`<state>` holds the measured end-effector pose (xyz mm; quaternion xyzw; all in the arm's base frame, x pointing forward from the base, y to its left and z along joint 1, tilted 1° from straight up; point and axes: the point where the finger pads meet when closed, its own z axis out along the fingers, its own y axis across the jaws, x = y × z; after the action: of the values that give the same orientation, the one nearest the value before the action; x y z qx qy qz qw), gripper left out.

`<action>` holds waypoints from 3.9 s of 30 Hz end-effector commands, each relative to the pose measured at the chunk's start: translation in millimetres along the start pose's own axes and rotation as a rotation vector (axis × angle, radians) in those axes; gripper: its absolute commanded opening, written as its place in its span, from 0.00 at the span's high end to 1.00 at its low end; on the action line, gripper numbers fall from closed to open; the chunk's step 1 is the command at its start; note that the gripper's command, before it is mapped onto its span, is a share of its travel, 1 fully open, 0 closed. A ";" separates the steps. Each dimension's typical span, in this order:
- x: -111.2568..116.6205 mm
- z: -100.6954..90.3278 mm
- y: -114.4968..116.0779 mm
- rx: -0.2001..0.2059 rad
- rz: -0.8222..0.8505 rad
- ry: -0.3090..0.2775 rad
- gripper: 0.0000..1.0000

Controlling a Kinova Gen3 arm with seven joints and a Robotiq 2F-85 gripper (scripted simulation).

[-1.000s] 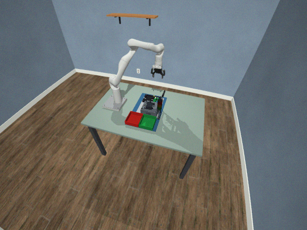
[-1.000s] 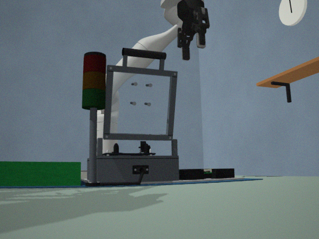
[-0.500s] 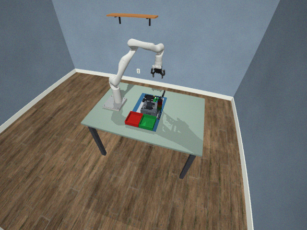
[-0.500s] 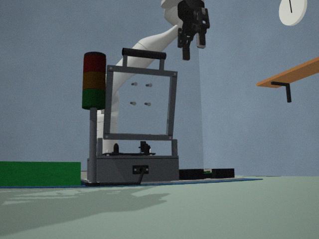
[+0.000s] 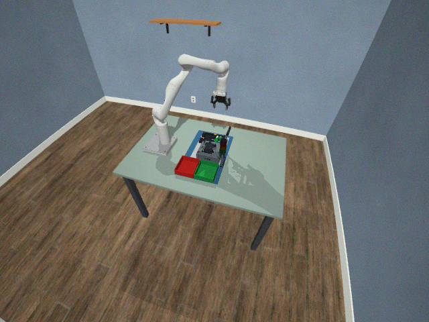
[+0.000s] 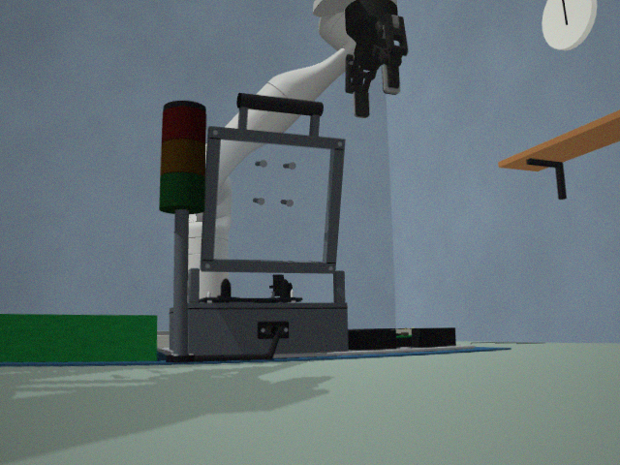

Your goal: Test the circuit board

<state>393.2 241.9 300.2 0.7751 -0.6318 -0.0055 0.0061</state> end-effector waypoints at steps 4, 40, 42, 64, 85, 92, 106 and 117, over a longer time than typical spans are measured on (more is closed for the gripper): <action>0.1 4.4 -0.1 0.001 0.000 0.000 0.00; 0.0 219.4 -0.4 0.001 0.000 0.000 0.00; 0.0 224.7 -0.4 0.001 0.000 0.000 0.00; 0.0 252.3 -0.4 0.001 0.000 0.000 0.00; -0.1 264.0 -0.7 0.001 0.000 0.000 0.00; -0.2 278.7 -1.0 0.001 0.000 0.000 0.00; -0.4 295.8 -1.3 0.001 0.000 0.000 0.00; -0.4 295.8 -1.3 0.001 0.000 0.000 0.00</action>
<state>389.2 241.5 3.8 0.7750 -0.6319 -0.0053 0.0062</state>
